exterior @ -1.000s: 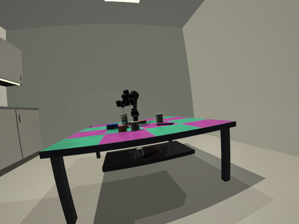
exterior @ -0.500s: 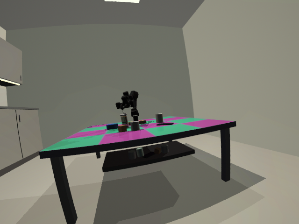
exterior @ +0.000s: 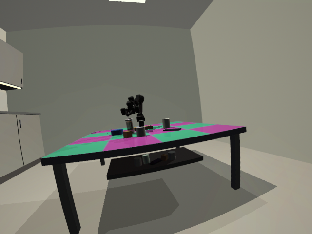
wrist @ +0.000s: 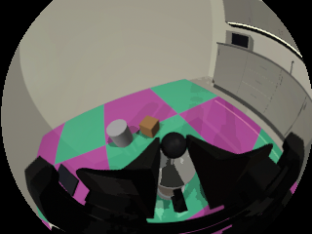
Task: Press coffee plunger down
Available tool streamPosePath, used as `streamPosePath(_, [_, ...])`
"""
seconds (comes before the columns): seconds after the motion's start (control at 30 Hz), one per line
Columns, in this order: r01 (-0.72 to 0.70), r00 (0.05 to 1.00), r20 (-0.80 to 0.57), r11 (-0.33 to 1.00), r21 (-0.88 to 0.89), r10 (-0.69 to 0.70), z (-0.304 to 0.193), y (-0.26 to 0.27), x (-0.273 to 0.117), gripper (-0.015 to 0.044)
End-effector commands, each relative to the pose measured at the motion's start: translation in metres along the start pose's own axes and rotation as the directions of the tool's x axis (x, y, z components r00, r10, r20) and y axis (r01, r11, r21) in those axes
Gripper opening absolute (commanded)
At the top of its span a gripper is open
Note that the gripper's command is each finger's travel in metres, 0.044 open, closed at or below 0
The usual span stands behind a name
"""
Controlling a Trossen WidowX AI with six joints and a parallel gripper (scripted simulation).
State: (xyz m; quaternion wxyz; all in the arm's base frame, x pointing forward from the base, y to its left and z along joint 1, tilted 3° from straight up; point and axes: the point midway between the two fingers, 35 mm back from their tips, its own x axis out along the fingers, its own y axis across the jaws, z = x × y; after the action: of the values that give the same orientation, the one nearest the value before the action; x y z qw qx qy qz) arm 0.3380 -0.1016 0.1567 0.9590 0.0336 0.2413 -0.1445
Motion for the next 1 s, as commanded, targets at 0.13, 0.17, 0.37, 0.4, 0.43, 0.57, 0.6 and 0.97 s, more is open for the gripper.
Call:
streamPosePath(0.13, [-0.001, 0.998, -0.058, 1.000, -0.008, 0.000, -0.0145, 0.0000, 0.0072, 0.0115])
streamPosePath(0.17, [-0.001, 0.998, -0.058, 1.000, -0.008, 0.000, -0.0144, 0.0000, 0.0074, 0.0115])
streamPosePath(0.37, [-0.001, 0.998, -0.058, 1.000, -0.008, 0.000, -0.0134, 0.0000, 0.0083, 0.0115])
streamPosePath(0.4, [-0.001, 0.998, -0.058, 1.000, -0.008, 0.000, -0.0132, 0.0000, 0.0084, 0.0115])
streamPosePath(0.43, [-0.001, 0.998, -0.058, 1.000, -0.008, 0.000, -0.0131, 0.0000, 0.0086, 0.0115])
streamPosePath(0.57, [-0.001, 0.998, -0.058, 1.000, -0.008, 0.000, -0.0127, 0.0000, 0.0091, 0.0115])
streamPosePath(0.6, [-0.001, 0.998, -0.058, 1.000, -0.008, 0.000, -0.0126, 0.0000, 0.0092, 0.0115])
streamPosePath(0.97, [-0.001, 0.998, -0.058, 1.000, -0.008, 0.000, -0.0109, -0.0001, 0.0107, 0.0115])
